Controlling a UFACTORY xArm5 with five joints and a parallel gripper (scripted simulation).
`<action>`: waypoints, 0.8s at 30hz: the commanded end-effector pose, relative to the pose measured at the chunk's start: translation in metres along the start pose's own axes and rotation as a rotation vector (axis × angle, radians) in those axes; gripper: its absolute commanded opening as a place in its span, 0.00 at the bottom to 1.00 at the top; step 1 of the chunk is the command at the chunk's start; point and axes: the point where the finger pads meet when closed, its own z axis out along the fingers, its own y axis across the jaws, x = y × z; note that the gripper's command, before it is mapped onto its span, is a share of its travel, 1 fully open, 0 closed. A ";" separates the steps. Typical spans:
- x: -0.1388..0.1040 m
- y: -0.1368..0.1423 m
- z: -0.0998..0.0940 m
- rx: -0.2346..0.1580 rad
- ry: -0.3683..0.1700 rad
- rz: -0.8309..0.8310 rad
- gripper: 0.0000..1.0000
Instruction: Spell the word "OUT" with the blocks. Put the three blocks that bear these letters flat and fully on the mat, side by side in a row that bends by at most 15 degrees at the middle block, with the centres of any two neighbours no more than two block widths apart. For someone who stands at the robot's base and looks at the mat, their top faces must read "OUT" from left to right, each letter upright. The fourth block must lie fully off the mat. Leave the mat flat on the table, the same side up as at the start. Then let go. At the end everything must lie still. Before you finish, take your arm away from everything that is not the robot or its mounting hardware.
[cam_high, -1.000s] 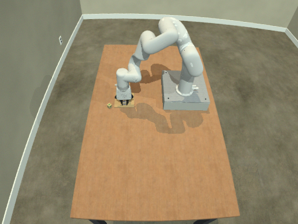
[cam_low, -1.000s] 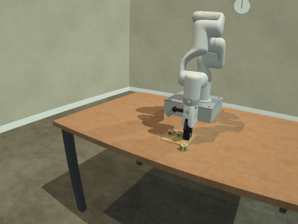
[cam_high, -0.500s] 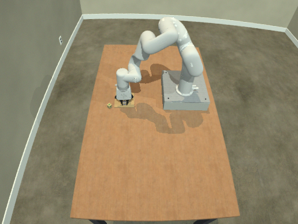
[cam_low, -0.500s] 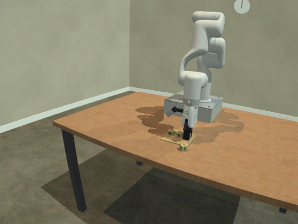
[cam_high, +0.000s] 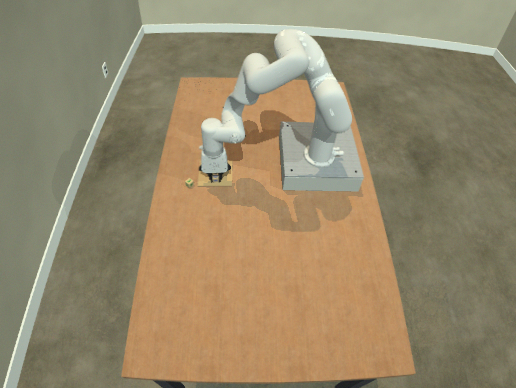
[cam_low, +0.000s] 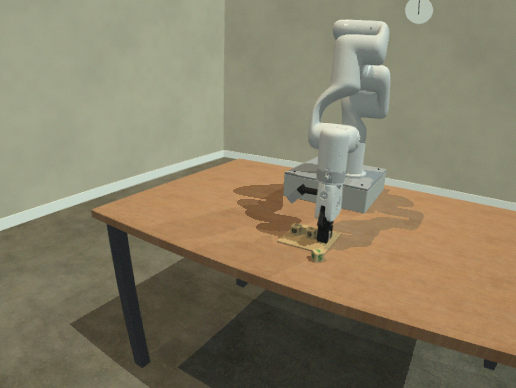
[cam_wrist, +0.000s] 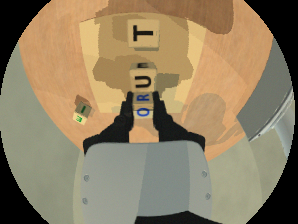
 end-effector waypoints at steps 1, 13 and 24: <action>0.000 -0.001 -0.001 0.003 0.000 0.000 0.21; 0.000 -0.001 -0.001 0.003 0.000 0.000 0.30; 0.000 -0.001 -0.001 0.003 0.000 0.000 0.42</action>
